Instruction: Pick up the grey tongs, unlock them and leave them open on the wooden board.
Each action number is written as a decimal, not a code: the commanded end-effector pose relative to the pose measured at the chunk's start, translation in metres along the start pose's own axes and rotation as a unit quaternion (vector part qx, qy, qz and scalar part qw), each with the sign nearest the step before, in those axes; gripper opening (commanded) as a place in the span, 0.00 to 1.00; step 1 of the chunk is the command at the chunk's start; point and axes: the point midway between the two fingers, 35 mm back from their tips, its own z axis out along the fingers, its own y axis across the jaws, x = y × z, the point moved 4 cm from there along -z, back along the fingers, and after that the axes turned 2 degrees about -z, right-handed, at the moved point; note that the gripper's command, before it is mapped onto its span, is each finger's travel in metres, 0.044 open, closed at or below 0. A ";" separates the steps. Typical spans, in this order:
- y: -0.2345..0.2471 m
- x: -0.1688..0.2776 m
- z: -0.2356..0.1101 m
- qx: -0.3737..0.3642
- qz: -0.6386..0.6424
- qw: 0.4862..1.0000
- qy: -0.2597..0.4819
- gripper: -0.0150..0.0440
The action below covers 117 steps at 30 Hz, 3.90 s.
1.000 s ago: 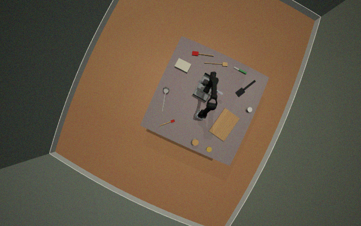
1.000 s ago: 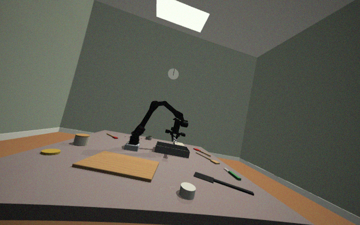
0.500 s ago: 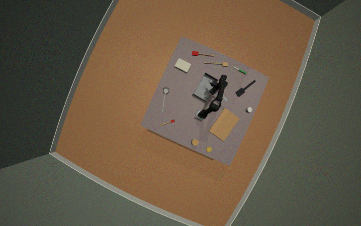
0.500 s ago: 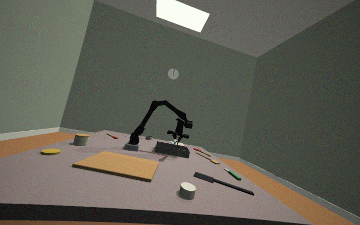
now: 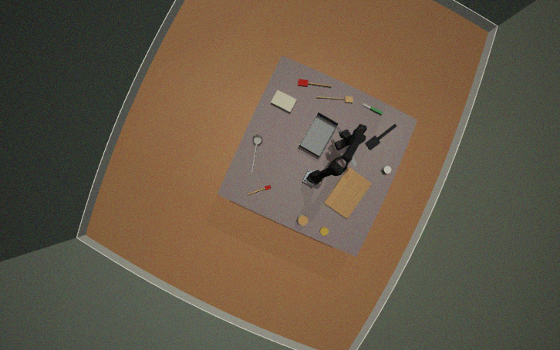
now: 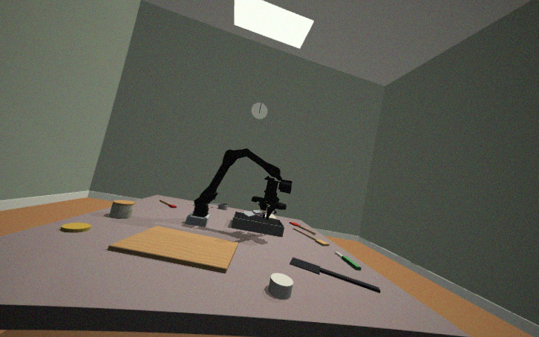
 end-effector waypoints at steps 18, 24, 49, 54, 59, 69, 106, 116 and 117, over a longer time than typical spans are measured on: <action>-0.034 0.093 -0.005 0.005 0.175 0.985 0.007 0.00; -0.038 0.121 -0.006 0.008 0.221 0.975 0.005 0.00; -0.019 0.274 -0.009 0.011 0.466 0.885 0.015 0.00; -0.008 0.303 -0.010 0.012 0.513 0.858 0.016 0.00; 0.006 0.332 -0.011 0.013 0.558 0.830 0.017 0.00; 0.038 0.384 -0.014 0.016 0.641 0.767 0.019 0.00; 0.112 0.420 -0.075 0.273 0.656 0.657 -0.254 0.00; 0.127 0.415 -0.093 0.343 0.614 0.645 -0.298 0.00; 0.127 0.415 -0.093 0.343 0.614 0.645 -0.298 0.00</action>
